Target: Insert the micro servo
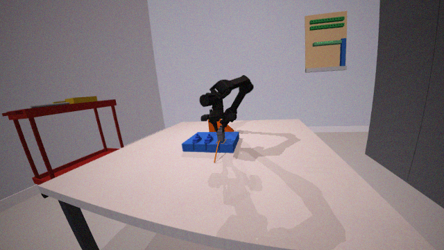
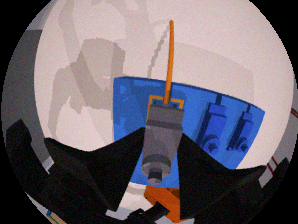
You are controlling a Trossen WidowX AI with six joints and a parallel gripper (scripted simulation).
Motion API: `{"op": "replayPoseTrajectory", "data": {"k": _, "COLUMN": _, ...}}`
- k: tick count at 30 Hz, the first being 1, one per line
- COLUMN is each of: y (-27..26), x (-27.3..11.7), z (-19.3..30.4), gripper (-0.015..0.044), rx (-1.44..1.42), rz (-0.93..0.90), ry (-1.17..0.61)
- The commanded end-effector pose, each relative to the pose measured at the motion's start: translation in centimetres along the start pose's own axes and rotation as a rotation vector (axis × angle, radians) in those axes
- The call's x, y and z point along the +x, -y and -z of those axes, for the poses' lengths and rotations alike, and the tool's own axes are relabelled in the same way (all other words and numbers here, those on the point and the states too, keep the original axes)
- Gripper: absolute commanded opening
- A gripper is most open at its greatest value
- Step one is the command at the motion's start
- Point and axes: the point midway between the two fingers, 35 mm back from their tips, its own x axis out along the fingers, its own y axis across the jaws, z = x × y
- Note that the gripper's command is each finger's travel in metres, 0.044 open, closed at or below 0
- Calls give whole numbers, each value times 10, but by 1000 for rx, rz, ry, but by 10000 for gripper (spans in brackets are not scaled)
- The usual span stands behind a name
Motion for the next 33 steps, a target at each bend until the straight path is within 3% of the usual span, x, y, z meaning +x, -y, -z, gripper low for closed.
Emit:
{"op": "replayPoseTrajectory", "data": {"k": 1, "y": 1, "x": -2, "z": -1, "gripper": 0, "rx": 7, "rz": -1, "ry": 8}}
{"op": "replayPoseTrajectory", "data": {"k": 33, "y": 2, "x": 21, "z": -2, "gripper": 0, "rx": 7, "rz": -2, "ry": 9}}
